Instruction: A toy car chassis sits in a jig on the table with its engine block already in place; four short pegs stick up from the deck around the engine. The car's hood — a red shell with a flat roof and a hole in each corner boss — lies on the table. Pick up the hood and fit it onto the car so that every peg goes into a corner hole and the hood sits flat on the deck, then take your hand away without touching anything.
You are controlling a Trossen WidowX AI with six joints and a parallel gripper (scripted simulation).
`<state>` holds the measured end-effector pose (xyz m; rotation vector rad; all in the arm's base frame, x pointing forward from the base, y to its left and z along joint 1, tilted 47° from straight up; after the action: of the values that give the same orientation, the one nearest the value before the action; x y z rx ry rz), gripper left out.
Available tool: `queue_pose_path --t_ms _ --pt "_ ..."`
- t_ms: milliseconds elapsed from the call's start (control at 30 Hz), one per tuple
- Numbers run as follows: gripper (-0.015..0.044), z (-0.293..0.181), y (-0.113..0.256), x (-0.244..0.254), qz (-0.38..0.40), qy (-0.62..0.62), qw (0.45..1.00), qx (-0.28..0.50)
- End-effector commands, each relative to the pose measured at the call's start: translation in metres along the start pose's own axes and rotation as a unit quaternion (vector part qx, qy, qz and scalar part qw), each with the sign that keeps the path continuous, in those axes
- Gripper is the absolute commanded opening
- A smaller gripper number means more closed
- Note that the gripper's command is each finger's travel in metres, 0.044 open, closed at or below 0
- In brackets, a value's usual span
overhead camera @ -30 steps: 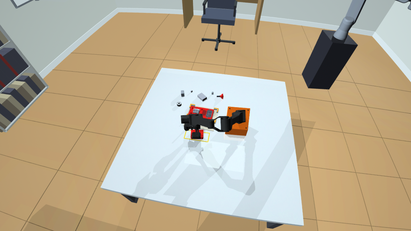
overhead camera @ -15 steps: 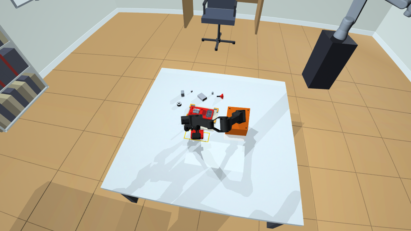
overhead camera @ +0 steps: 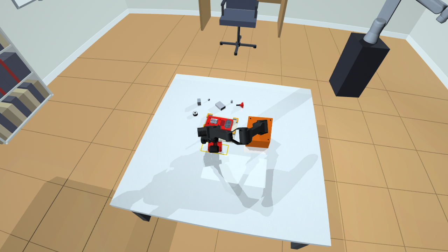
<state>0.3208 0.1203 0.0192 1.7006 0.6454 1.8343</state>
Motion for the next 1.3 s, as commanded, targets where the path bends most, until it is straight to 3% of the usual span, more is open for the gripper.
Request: queue_pose_path --t_ms 0,67,367,733,1267 --pt "0.0387 0.0 0.0 0.0 0.0 0.0 1.0 0.0" --pt "0.0335 0.0 0.0 0.0 0.0 0.0 1.0 0.0" --pt "0.0275 0.0 0.0 0.0 0.0 0.0 1.0 0.0" --pt "0.0 0.0 0.013 0.0 -0.001 0.0 1.0 0.0" --pt "0.0 0.001 0.06 0.0 -0.002 0.0 1.0 0.0"
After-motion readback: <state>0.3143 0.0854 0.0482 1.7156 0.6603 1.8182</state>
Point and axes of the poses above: the point midway between the two fingers, 35 mm back from their tips, its own y axis back along the fingers, its own x axis across the jaws, z = x × y, the point moved 2 cm from there along y, back along the fingers, and after that the axes turned 1 degree about -y, right-handed, at the moved point
